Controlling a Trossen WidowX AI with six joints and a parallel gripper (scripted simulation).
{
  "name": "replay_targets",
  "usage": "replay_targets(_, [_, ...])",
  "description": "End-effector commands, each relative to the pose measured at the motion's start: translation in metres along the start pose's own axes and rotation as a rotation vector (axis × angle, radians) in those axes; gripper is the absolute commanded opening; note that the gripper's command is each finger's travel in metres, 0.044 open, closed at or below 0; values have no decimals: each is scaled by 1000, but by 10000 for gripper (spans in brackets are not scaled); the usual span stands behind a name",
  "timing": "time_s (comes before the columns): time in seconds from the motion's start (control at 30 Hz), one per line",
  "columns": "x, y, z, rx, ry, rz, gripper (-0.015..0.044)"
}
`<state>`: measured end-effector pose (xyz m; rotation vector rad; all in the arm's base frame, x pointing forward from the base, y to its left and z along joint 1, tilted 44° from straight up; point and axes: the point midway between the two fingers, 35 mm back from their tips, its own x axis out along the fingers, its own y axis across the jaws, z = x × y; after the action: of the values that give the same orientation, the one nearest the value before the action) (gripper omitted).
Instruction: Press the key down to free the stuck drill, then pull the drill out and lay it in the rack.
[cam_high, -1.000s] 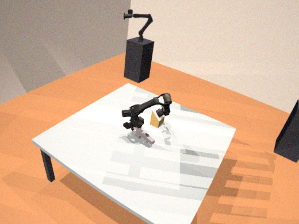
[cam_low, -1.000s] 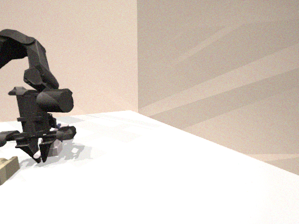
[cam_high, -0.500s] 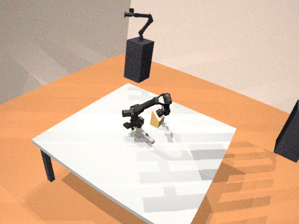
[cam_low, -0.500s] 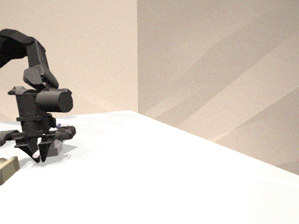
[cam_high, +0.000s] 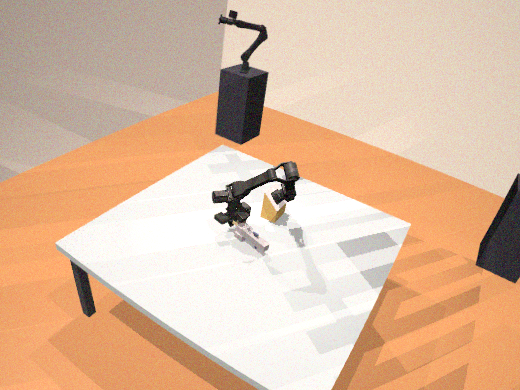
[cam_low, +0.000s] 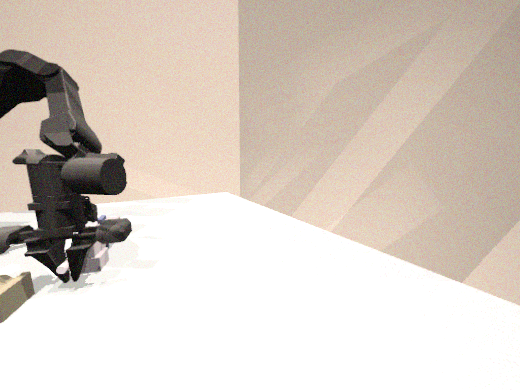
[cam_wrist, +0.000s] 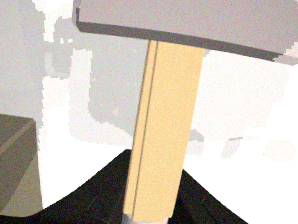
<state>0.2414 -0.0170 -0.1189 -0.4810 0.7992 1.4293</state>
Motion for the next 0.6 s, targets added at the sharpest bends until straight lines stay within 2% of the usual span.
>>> replay_targets(0.0, [-2,-1,-1,-2,-1,-4,0])
replay_targets(0.57, [-2,0,-2,-2,-1,-4,0])
